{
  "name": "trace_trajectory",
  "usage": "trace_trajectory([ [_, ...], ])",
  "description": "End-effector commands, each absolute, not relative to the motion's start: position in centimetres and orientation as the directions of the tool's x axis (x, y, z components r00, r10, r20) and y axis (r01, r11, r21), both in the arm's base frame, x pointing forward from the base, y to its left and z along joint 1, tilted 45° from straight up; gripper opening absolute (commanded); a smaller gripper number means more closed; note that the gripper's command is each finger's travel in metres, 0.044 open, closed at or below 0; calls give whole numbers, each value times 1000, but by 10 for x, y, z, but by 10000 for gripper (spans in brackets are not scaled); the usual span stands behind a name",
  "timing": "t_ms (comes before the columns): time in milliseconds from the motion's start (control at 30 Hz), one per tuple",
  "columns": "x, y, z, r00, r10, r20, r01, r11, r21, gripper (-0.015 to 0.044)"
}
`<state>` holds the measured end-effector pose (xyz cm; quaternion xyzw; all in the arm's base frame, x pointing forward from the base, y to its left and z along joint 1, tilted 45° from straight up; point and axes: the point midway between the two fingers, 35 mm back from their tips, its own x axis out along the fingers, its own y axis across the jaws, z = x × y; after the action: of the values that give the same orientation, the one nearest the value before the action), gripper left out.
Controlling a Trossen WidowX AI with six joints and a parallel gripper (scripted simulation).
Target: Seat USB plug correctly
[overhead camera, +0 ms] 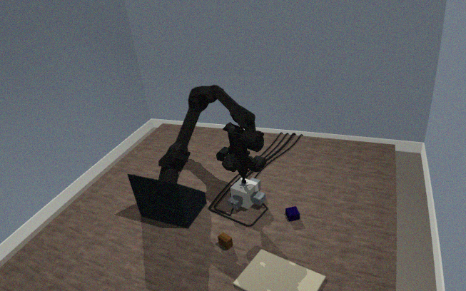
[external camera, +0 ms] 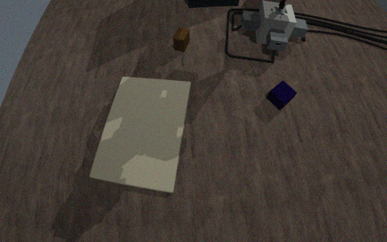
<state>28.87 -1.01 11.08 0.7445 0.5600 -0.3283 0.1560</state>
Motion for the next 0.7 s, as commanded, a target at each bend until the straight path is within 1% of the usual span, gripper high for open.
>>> trace_trajectory([
  [0,288,-9,110,158,734,-661,935,-327,-140,0],
  [667,288,-7,108,158,734,-661,935,-327,-140,0],
])
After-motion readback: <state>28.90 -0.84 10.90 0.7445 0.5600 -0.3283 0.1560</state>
